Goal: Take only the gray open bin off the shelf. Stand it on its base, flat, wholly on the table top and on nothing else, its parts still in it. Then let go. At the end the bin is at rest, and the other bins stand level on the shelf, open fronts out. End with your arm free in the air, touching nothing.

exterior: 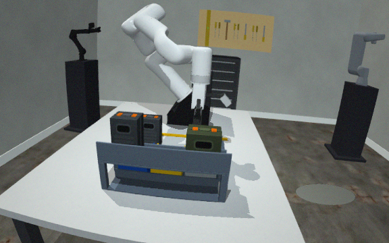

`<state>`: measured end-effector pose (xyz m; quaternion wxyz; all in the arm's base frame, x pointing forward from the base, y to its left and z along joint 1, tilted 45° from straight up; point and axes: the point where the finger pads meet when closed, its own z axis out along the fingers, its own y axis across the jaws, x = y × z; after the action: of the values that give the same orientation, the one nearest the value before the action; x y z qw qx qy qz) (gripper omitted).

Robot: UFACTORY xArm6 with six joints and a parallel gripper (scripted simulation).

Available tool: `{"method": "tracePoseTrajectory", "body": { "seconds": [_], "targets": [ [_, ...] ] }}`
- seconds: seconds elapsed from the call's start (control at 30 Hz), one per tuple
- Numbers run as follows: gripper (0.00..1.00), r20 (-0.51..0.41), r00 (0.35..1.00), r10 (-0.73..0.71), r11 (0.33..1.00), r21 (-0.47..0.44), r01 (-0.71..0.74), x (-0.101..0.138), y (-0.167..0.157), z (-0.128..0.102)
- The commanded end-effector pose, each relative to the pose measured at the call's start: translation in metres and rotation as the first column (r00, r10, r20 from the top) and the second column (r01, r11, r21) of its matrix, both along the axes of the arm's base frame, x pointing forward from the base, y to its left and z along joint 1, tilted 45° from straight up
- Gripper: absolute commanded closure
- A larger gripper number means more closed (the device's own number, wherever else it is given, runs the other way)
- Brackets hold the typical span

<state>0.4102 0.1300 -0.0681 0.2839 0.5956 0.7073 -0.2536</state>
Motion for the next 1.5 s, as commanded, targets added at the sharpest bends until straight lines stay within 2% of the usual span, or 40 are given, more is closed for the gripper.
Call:
{"method": "tracePoseTrajectory", "body": {
  "seconds": [0.0,0.13,0.53,0.7,1.47],
  "targets": [
    [0.0,0.003,1.0,0.002,1.0,0.003,-0.002,0.011,0.005,-0.002],
    [0.0,0.003,1.0,0.001,1.0,0.003,-0.001,0.051,0.021,-0.012],
    [0.0,0.003,1.0,0.001,1.0,0.003,-0.001,0.051,0.021,-0.012],
    [0.0,0.003,1.0,0.002,1.0,0.003,-0.002,0.1,0.041,-0.025],
    [0.0,0.004,1.0,0.002,1.0,0.003,-0.002,0.092,0.038,-0.022]
  ]
}}
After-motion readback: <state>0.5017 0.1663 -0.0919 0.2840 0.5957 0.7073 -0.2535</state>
